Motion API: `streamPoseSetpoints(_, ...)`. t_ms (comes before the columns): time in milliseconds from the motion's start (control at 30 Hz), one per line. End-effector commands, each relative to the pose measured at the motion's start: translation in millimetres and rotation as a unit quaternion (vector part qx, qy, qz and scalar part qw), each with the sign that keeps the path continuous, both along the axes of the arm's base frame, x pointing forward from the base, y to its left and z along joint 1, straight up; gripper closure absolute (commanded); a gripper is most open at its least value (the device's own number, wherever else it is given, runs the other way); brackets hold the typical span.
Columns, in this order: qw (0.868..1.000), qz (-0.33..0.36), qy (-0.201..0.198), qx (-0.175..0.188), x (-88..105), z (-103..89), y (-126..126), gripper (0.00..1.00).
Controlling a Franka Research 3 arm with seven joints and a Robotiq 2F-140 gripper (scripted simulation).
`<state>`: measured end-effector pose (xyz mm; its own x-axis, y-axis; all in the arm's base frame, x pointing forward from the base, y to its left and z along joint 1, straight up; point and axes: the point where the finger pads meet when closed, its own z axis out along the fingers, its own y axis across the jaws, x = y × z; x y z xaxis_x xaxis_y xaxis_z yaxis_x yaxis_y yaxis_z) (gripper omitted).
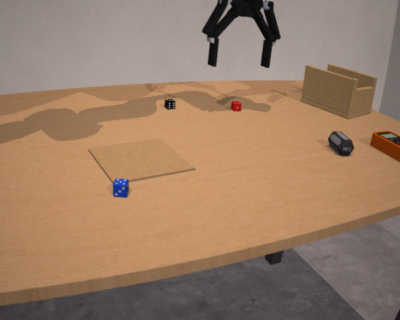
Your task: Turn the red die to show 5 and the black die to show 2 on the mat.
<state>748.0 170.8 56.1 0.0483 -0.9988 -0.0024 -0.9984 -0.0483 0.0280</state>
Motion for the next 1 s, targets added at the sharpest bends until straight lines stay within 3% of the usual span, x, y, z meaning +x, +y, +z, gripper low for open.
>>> streamPoseSetpoints(0,0.996,-0.087,0.001,-0.002,0.4,-0.7,2.9,0.00)
streamPoseSetpoints(300,0.989,-0.147,0.001,-0.004,0.6,-2.2,2.8,0.00)
streamPoseSetpoints(867,0.958,-0.287,0.000,-0.008,1.4,-5.1,2.7,0.00)
streamPoseSetpoints(967,0.946,-0.325,0.000,-0.009,1.7,-5.8,2.7,0.00)
